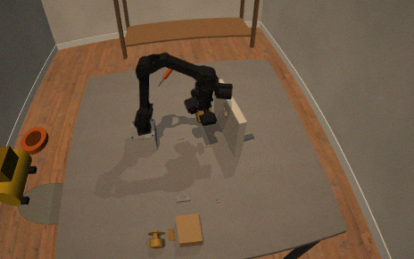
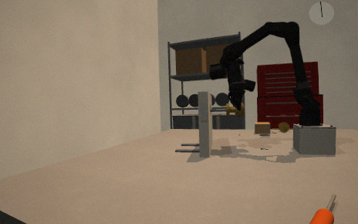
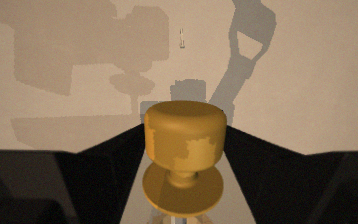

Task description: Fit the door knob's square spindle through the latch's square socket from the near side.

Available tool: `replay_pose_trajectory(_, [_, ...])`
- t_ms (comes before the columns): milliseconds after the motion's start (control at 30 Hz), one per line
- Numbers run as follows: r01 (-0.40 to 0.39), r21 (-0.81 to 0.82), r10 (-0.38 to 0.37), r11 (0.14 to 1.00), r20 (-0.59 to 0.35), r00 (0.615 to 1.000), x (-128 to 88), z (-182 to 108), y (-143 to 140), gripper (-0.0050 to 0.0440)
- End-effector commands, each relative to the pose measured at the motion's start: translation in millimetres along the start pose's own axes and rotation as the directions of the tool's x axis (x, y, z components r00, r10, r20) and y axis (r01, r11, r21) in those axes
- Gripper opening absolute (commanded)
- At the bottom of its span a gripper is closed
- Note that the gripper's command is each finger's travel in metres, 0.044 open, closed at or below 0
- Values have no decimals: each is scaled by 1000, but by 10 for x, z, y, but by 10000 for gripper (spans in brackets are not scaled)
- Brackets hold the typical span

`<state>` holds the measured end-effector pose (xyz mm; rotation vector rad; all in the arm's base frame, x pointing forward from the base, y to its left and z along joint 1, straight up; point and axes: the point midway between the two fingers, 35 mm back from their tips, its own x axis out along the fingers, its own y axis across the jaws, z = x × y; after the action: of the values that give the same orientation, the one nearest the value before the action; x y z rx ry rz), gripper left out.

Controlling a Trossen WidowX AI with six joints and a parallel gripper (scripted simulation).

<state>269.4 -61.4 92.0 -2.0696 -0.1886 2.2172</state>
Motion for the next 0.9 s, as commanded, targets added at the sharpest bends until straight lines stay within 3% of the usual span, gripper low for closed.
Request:
replay_pose_trajectory(0, [-2, 1, 2, 1000, -20, 1000, -38, -3, -2, 0])
replay_pose_trajectory(867, [0, 0, 0, 1000, 1, 1000, 0, 10, -2, 0])
